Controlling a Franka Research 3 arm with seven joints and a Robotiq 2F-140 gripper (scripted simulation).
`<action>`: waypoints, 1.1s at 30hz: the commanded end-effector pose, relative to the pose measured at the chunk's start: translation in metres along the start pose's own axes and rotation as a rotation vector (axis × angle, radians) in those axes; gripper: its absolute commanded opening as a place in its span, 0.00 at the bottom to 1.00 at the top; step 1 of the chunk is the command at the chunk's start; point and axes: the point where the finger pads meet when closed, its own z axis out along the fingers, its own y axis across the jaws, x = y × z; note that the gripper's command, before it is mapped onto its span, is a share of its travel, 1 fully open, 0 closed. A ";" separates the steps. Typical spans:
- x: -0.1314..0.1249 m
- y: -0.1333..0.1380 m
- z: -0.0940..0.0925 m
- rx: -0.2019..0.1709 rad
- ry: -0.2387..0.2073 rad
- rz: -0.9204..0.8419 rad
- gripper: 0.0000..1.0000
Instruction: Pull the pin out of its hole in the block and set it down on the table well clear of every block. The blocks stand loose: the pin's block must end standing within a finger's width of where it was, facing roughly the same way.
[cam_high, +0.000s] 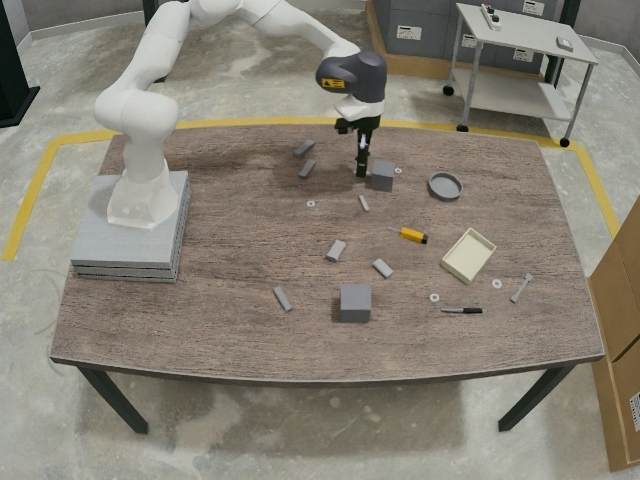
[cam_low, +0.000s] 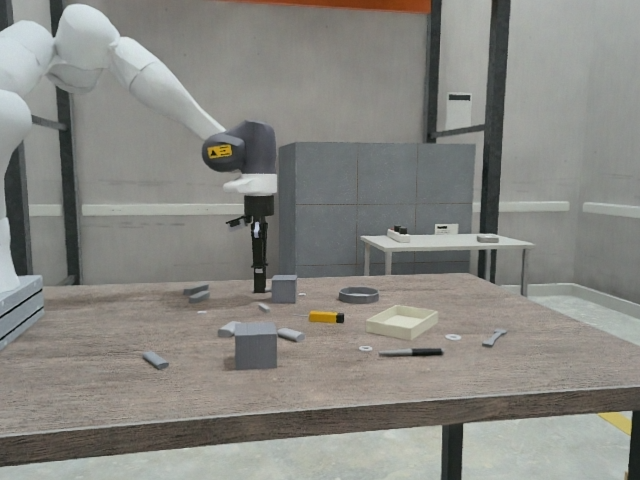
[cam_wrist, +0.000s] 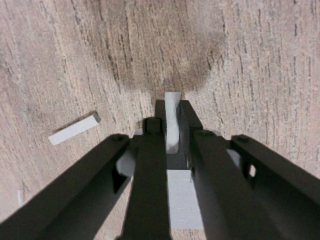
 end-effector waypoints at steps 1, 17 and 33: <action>-0.001 -0.001 0.001 0.001 0.001 0.002 0.10; 0.004 -0.001 0.001 0.001 0.002 0.004 0.10; 0.006 -0.001 0.001 0.000 0.002 0.005 0.10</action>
